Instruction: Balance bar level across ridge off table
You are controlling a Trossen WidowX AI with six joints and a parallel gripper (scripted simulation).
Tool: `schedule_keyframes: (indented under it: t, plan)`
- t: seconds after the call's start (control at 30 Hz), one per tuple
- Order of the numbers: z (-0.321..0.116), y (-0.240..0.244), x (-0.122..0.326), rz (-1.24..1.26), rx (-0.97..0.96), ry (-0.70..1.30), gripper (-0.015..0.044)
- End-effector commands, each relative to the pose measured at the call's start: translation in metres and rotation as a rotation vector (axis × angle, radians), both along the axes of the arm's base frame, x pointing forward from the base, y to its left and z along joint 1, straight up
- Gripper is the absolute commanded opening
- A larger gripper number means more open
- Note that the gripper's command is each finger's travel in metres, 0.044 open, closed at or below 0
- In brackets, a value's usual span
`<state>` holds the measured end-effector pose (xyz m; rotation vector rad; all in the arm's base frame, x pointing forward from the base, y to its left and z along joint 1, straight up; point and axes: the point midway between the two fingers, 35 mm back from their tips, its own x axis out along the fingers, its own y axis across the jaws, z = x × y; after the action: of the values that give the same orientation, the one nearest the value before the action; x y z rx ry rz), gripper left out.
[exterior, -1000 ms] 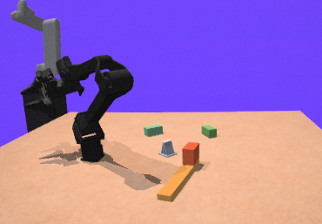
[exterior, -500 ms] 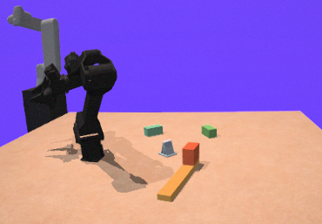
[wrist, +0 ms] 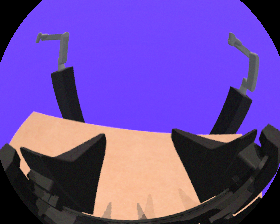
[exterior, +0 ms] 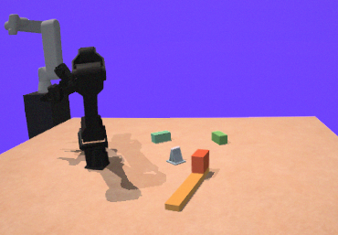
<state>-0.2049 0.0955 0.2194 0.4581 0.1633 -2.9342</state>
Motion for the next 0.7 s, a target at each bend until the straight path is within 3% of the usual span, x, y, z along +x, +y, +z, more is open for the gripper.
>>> schedule_keyframes:
  t: [0.0, 0.67]
  plan:
    - [-0.001, 0.018, 0.006, -0.101, -0.062, -0.036, 0.0315]
    - [-0.004, 0.098, 0.056, -0.593, -0.362, -0.135, 0.0315]
